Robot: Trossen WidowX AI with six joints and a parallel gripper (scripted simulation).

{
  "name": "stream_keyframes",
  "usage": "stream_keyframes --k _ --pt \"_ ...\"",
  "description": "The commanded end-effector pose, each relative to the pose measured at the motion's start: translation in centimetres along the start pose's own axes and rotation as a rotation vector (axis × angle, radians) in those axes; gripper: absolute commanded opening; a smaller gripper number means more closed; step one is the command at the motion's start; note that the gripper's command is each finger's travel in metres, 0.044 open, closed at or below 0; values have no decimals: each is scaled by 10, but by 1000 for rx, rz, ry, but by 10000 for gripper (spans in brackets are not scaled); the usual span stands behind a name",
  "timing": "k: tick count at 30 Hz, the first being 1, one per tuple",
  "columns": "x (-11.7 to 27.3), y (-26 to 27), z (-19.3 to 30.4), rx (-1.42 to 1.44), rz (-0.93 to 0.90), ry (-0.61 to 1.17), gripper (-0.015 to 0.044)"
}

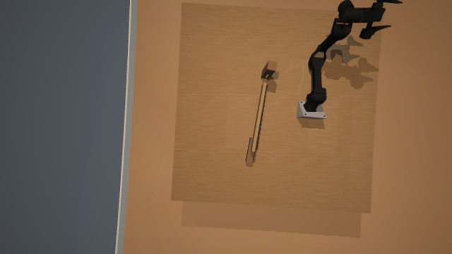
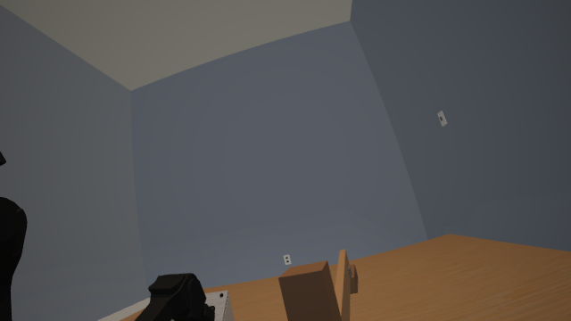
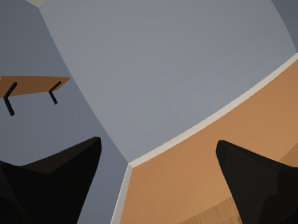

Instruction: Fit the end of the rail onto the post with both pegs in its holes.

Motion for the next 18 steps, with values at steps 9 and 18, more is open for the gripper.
stream_keyframes --k 9,18 --pt "-3 10 -76 63 -172 -246 440" --pt "24 3 -178 181 -207 -714 440"
Point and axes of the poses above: the point midway between the two fingers, 35 mm back from their tips, its own x axis back along the fingers, its own y axis across the jaws, z = x × y, the point moved 10 cm from there along x, back along the fingers, and after that the axes turned 6 degrees about -x, right-handed, at the moved point
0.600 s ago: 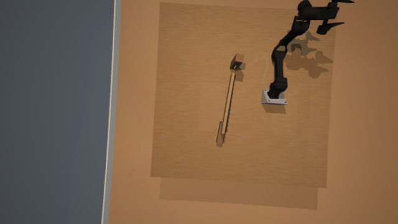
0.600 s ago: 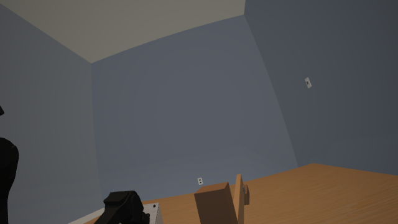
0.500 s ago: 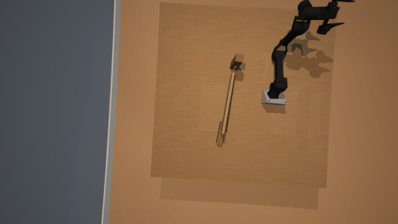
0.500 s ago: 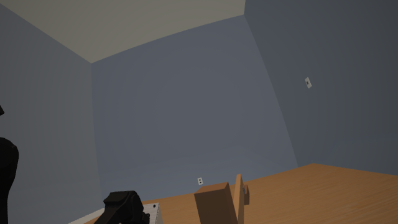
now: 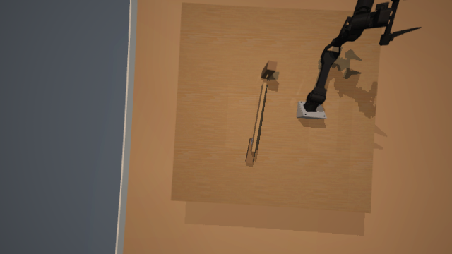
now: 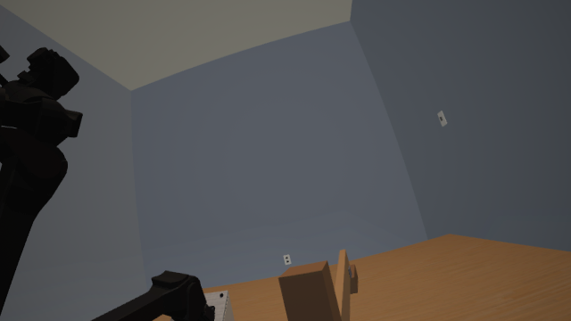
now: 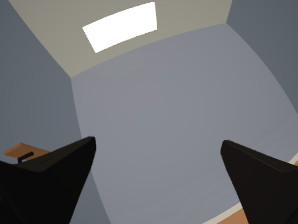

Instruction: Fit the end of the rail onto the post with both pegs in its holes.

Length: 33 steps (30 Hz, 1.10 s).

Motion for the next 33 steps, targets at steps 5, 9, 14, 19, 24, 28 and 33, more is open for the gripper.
stream_keyframes --k 5,9,14,19,24,28,33 --pt "0 -27 -92 179 88 -446 440" --pt "12 -45 -133 262 209 -647 440" --pt "38 -70 -178 356 435 -872 440" --pt "74 -97 -214 420 731 -1040 440" --pt "119 -119 -234 404 1016 -1174 440" --pt "140 -130 -242 399 1188 -1191 440" --pt "167 -145 -248 373 1424 -1172 440"
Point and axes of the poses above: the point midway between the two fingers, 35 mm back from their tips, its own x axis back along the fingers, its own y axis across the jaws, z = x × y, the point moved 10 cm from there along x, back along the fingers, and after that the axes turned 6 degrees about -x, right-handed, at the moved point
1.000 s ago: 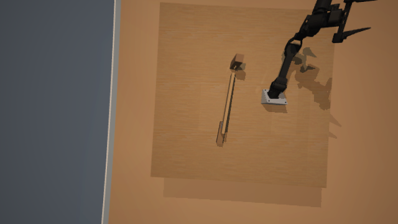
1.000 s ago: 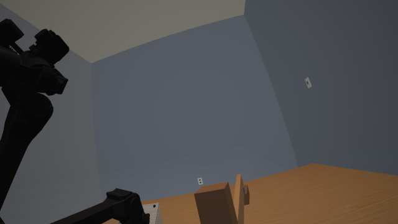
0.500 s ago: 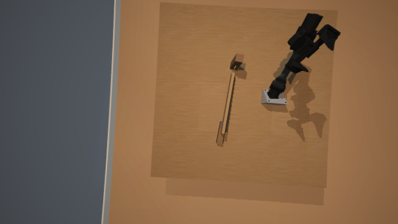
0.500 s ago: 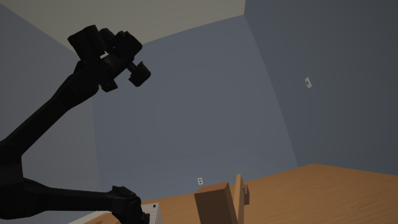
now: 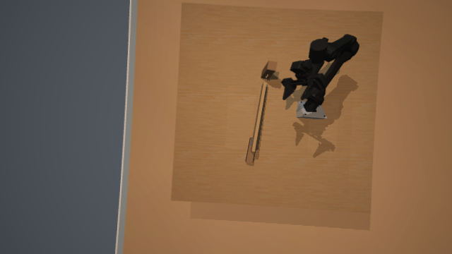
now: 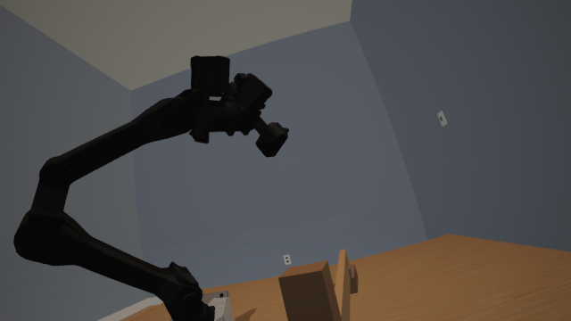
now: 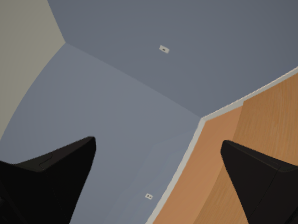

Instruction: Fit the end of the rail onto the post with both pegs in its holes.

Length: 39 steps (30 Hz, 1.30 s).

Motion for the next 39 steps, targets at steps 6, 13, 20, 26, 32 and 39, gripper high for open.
stream_keyframes --k 6,13,20,26,32,39 --pt "-36 -79 -6 367 506 176 440" --pt "-45 -155 -3 723 858 639 440" --pt "-37 -220 5 1002 926 1303 440" --pt "-32 -248 10 1101 823 1673 440" --pt "-37 -249 11 1101 823 1673 440" --pt "-37 -251 12 1101 823 1672 440"
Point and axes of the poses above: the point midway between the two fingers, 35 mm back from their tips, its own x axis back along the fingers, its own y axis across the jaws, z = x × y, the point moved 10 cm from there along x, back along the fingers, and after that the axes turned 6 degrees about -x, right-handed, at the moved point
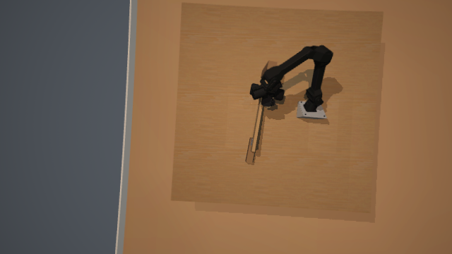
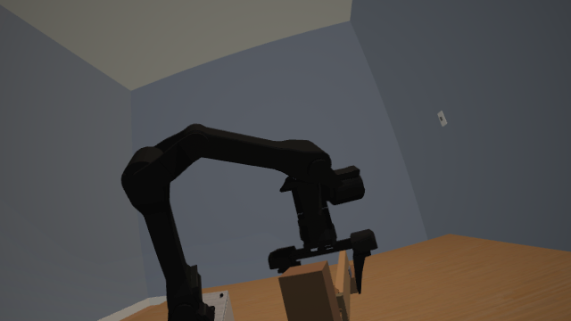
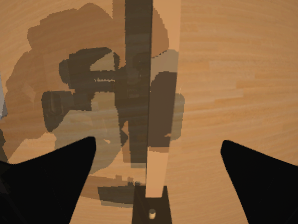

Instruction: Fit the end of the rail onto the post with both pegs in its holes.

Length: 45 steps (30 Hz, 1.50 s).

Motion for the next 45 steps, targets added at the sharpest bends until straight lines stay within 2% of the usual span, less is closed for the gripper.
stream_keyframes --k 1,44,45 --pt "-4 -1 0 11 1 8 440" --pt "-70 -1 0 11 2 11 440" --pt "-70 -1 0 11 2 11 414"
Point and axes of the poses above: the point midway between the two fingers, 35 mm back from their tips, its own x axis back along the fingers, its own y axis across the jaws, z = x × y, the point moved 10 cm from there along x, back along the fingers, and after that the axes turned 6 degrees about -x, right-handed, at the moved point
